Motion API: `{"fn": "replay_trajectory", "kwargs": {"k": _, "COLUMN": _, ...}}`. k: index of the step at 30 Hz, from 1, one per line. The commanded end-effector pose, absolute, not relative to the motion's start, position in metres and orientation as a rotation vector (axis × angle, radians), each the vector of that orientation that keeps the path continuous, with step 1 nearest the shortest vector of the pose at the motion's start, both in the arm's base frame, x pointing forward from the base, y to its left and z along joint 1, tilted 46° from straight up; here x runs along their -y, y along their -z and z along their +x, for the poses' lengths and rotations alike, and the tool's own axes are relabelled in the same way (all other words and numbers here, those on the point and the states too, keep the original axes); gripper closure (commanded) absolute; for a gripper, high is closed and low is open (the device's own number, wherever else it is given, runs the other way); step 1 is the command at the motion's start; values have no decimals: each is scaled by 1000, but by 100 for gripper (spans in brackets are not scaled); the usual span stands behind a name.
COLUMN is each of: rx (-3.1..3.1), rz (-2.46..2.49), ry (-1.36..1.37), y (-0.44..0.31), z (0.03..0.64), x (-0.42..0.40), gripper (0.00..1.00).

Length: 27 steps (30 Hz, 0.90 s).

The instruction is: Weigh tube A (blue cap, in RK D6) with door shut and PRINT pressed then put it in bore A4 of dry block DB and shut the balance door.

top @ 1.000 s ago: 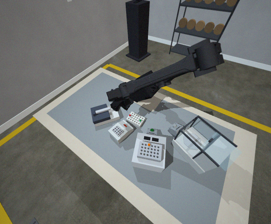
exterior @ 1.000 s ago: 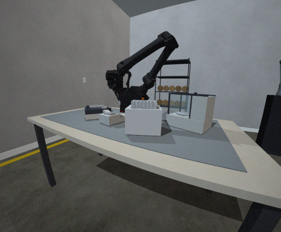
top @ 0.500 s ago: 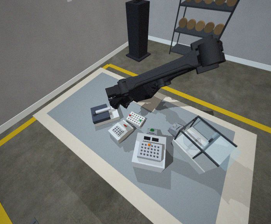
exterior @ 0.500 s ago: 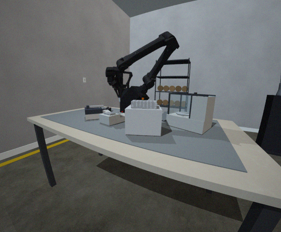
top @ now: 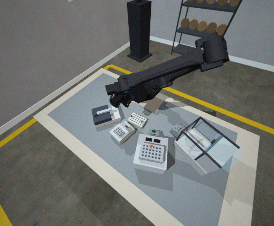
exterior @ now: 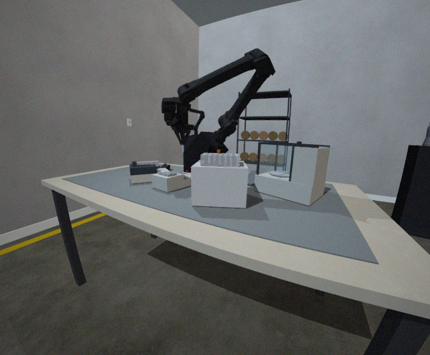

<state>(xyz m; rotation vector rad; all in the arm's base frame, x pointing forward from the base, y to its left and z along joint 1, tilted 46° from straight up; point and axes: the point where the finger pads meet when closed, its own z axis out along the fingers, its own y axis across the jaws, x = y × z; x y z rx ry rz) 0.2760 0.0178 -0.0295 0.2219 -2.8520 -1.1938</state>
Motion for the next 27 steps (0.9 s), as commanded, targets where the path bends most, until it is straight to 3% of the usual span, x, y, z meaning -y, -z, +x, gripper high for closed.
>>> {"fn": "replay_trajectory", "kwargs": {"k": 1, "rx": 2906, "rz": 245, "ry": 1190, "y": 18, "z": 297, "x": 0, "gripper": 91}}
{"fn": "replay_trajectory", "kwargs": {"k": 27, "rx": 2915, "rz": 250, "ry": 1180, "y": -12, "z": 301, "x": 30, "gripper": 91}}
